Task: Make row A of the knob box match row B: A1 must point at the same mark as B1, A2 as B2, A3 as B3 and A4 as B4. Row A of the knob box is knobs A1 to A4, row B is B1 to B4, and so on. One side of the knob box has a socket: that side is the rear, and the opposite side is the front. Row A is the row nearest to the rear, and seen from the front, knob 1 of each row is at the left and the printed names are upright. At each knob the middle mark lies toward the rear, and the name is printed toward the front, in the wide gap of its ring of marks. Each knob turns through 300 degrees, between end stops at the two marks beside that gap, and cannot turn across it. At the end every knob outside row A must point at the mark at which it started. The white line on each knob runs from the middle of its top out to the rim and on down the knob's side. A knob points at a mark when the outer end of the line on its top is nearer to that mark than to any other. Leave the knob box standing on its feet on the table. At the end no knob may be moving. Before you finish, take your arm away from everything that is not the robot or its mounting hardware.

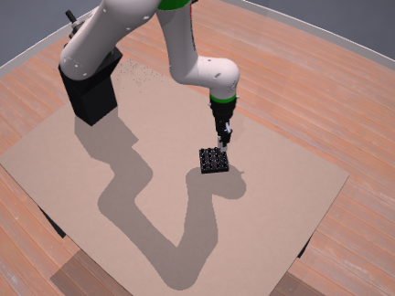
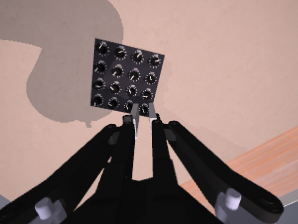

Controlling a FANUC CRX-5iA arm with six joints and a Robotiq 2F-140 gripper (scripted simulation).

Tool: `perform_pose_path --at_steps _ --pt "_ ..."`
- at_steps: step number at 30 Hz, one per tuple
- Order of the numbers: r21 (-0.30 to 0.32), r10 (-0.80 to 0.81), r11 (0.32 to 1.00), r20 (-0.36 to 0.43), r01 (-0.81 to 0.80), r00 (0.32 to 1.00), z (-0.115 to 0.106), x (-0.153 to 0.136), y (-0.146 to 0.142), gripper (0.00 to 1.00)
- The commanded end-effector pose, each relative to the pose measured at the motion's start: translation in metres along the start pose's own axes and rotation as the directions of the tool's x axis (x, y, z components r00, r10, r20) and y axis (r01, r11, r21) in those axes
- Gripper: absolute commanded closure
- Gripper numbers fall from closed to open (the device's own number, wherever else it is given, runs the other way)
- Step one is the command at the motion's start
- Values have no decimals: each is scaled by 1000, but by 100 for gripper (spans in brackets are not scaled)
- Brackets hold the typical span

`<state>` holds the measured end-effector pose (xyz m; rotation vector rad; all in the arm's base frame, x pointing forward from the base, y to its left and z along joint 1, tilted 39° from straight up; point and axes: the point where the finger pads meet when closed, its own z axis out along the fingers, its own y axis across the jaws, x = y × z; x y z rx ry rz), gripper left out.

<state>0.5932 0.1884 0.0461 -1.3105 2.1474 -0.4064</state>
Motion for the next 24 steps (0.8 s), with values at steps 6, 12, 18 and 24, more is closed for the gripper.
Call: perform_pose_path --at_steps 6,12,18,24 --pt "0 0 1000 0 0 1000 0 0 0 88" --pt "0 0 1000 0 0 1000 0 0 0 88" --pt "0 0 1000 0 0 1000 0 0 0 95" --pt "0 0 1000 0 0 1000 0 0 0 95"
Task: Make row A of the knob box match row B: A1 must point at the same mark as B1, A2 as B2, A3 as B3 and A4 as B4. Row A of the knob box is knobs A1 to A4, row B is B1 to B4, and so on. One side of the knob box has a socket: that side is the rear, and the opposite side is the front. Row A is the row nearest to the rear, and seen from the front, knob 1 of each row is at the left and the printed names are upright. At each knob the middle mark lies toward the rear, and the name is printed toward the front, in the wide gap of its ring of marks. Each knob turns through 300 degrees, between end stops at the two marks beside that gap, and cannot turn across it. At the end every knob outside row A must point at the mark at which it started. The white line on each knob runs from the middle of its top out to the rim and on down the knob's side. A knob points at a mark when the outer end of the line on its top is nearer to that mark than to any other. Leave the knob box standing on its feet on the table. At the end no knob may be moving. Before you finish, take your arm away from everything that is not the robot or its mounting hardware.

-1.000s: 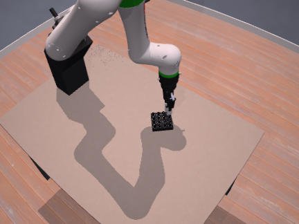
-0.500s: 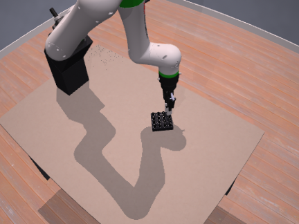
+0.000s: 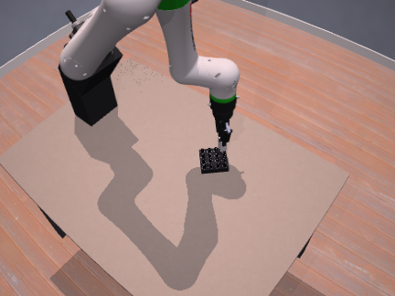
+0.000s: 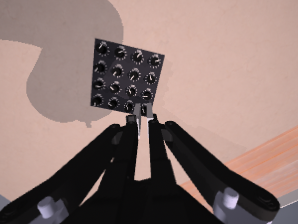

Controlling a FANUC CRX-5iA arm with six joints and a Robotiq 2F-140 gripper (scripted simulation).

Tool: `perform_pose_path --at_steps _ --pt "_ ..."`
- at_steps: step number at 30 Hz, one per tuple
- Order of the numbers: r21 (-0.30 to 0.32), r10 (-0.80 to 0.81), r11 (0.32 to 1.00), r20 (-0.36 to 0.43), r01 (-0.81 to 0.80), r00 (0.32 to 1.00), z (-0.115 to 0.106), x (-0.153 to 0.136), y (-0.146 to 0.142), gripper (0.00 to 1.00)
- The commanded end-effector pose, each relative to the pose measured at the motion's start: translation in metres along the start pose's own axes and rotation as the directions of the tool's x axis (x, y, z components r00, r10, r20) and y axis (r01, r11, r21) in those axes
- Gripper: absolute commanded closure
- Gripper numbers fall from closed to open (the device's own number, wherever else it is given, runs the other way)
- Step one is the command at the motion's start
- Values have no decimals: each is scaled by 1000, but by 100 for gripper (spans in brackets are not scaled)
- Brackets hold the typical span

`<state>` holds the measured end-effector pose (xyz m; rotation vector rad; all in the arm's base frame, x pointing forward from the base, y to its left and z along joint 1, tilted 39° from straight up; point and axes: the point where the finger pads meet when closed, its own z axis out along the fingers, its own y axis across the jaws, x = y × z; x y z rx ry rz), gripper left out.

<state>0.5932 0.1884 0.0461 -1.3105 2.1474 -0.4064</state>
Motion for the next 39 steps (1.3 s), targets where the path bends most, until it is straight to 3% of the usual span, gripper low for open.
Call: perform_pose_path --at_steps 1,27,39 --pt "0 0 1000 0 0 1000 0 0 0 95" --pt "0 -5 1000 0 5 1000 0 0 0 95" --pt "0 -90 996 0 90 996 0 0 0 95"
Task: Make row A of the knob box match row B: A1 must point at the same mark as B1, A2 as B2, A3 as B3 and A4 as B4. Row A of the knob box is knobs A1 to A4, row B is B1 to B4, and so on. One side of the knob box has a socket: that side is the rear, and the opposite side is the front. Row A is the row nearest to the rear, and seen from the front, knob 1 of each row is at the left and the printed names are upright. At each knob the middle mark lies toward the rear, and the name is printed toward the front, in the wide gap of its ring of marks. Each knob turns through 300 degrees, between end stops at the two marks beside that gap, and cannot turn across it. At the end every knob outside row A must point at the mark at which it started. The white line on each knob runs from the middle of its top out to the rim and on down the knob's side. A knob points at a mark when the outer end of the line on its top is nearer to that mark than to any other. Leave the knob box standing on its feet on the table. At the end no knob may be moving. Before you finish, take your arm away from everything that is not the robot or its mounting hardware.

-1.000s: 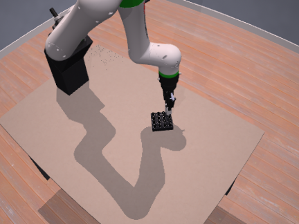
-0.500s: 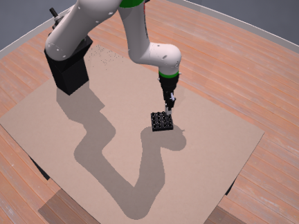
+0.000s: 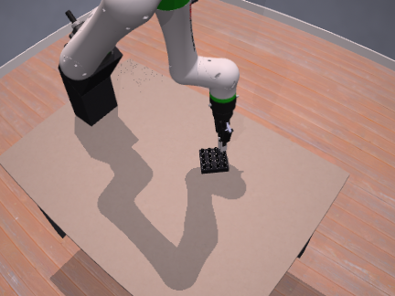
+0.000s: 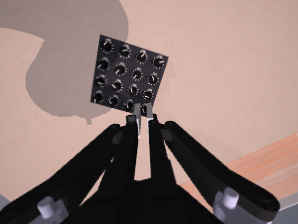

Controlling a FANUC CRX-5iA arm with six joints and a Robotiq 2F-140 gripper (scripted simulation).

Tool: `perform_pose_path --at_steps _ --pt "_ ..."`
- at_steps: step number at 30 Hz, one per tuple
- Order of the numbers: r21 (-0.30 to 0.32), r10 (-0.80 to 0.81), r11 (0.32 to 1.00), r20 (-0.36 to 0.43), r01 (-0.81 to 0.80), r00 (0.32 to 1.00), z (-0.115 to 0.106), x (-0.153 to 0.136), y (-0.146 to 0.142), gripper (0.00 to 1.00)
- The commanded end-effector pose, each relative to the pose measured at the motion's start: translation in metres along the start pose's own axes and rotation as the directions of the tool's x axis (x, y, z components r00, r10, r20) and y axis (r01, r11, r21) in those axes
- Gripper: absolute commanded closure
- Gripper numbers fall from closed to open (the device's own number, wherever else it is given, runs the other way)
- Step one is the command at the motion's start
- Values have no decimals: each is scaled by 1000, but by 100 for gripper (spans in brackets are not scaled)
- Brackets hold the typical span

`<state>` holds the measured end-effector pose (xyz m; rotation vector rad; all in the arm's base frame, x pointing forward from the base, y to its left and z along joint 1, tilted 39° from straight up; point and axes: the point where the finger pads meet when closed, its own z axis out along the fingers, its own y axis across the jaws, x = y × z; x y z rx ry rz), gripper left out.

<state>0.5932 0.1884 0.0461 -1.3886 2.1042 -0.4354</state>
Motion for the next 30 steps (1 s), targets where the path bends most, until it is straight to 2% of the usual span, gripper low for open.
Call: perform_pose_path --at_steps 1,9,16,18,30 --pt "-1 -20 1000 -1 20 1000 0 0 0 95" --pt "-1 -163 987 -1 163 987 0 0 0 95" --pt "-1 -327 945 0 327 945 0 0 0 95" --pt "-1 -327 945 0 327 945 0 0 0 95" --pt "-1 -604 797 0 604 797 0 0 0 95"
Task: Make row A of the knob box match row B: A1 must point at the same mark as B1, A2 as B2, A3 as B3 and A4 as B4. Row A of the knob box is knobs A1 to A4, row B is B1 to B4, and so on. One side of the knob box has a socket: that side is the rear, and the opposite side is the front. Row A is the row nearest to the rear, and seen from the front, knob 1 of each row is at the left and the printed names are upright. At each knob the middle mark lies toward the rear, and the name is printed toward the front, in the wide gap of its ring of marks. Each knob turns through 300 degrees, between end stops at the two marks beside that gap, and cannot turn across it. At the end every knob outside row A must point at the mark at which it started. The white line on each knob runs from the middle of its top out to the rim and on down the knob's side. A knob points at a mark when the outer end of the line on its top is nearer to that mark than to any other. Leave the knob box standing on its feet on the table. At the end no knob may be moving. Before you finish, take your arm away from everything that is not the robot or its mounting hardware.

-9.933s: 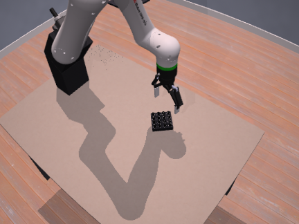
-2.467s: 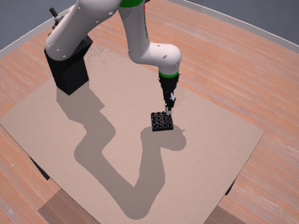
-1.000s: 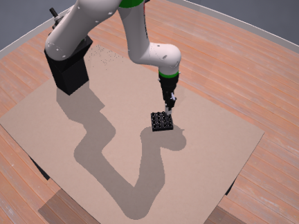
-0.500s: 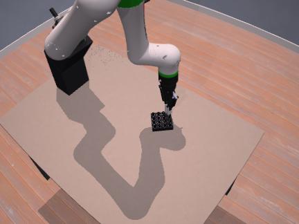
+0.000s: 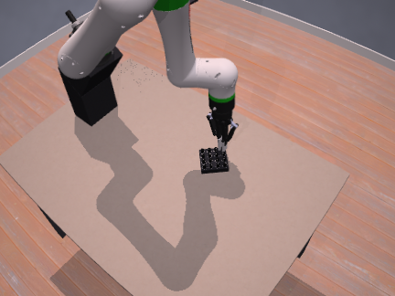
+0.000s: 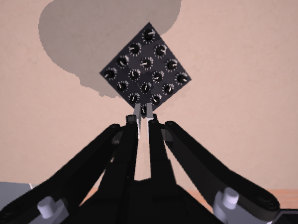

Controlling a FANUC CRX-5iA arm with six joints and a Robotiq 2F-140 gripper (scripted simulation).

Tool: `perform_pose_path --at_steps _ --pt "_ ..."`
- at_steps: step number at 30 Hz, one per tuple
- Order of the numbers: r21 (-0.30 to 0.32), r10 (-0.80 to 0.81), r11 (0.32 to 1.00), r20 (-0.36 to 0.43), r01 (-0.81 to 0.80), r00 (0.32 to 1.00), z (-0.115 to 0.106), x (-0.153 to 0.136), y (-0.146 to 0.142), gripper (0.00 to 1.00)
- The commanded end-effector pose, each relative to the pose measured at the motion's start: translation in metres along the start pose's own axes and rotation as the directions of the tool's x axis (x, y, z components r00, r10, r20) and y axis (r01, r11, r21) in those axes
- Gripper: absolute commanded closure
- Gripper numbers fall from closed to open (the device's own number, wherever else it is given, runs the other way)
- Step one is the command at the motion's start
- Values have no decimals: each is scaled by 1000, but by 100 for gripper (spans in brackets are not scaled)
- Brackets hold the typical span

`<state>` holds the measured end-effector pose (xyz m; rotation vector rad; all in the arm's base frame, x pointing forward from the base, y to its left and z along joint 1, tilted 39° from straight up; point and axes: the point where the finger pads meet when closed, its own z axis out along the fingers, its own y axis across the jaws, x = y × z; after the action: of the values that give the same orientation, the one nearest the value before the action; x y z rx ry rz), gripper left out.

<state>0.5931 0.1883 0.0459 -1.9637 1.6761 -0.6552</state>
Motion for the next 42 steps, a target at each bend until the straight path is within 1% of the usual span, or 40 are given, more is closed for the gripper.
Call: perform_pose_path --at_steps 1,3,5,13,19,28,42 --pt "-15 -113 994 -1 113 994 0 0 0 95" --pt "-15 -159 987 -1 159 987 0 0 0 95" --pt "-15 -159 987 -1 159 987 0 0 0 95" --pt "-15 -306 952 1 306 952 0 0 0 95" --pt "-14 -371 928 2 371 929 0 0 0 95" --pt "-14 -401 916 3 401 916 0 0 0 95" --pt "-14 -404 915 3 404 915 0 0 0 95"
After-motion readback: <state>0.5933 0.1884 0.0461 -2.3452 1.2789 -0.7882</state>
